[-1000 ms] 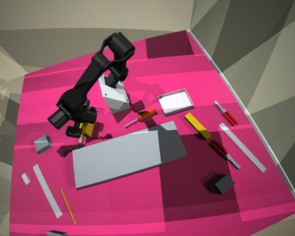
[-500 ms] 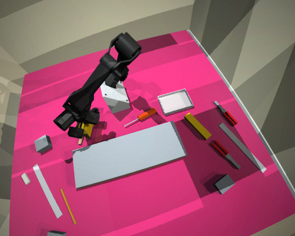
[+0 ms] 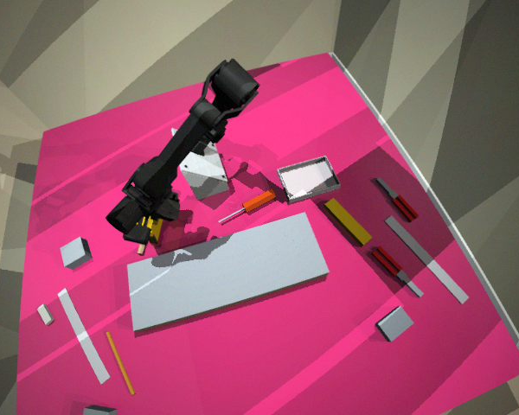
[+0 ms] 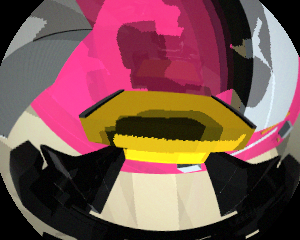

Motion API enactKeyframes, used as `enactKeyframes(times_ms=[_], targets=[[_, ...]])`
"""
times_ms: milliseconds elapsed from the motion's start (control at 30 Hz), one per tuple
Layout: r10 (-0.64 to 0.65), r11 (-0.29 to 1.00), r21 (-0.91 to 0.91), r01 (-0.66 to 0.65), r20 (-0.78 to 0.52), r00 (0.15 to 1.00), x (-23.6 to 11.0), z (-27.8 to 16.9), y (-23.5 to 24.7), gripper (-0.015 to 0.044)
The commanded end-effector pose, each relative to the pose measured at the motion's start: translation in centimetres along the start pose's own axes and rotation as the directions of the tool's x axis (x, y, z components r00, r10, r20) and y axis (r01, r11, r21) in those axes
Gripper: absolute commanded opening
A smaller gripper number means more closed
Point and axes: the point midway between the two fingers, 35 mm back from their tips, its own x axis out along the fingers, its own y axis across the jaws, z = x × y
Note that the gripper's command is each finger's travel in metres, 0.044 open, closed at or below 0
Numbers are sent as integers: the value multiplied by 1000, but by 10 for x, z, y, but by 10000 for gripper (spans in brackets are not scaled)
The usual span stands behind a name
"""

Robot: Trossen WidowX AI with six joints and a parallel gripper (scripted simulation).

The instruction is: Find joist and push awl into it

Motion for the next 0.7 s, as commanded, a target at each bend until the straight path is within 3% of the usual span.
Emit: enactKeyframes(times_ms=[0, 667], targets=[[-10, 1000, 5, 10, -43, 999, -2, -2, -2, 0], [-6, 1000, 7, 7, -172, 985, -1, 2, -1, 0]])
